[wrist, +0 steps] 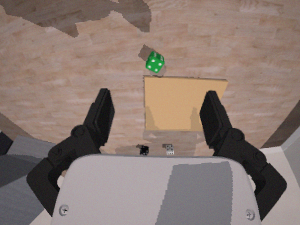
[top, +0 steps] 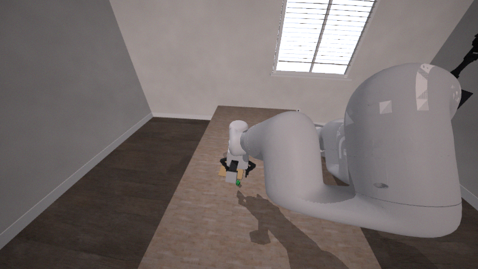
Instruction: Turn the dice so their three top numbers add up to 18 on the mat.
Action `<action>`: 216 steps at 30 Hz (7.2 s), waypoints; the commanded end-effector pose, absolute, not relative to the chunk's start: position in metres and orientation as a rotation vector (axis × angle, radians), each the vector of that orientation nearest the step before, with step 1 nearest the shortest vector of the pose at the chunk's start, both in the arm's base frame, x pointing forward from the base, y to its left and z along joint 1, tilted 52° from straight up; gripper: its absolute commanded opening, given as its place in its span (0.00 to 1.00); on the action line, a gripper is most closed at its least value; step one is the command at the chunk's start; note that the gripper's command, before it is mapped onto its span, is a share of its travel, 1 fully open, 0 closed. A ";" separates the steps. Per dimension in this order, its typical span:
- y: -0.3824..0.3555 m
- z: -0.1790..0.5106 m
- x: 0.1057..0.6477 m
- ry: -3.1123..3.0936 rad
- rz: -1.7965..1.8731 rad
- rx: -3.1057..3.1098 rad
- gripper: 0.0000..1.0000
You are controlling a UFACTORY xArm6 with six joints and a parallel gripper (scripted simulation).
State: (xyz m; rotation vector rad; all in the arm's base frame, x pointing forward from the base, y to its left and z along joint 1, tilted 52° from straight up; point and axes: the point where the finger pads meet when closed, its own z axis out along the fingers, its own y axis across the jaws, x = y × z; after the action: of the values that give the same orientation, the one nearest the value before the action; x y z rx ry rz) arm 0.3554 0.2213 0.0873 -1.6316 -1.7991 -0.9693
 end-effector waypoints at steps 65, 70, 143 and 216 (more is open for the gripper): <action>0.228 0.083 0.357 -1.295 -0.723 -1.952 0.36; 0.230 0.082 0.357 -1.295 -0.723 -1.951 0.36; 0.269 0.050 0.360 -1.295 -0.723 -1.951 0.36; 0.269 0.049 0.361 -1.295 -0.723 -1.951 0.36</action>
State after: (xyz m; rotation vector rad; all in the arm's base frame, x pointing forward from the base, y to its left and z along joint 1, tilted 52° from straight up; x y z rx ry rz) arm 0.3605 0.2692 0.0492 -1.9500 -1.2954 -0.7214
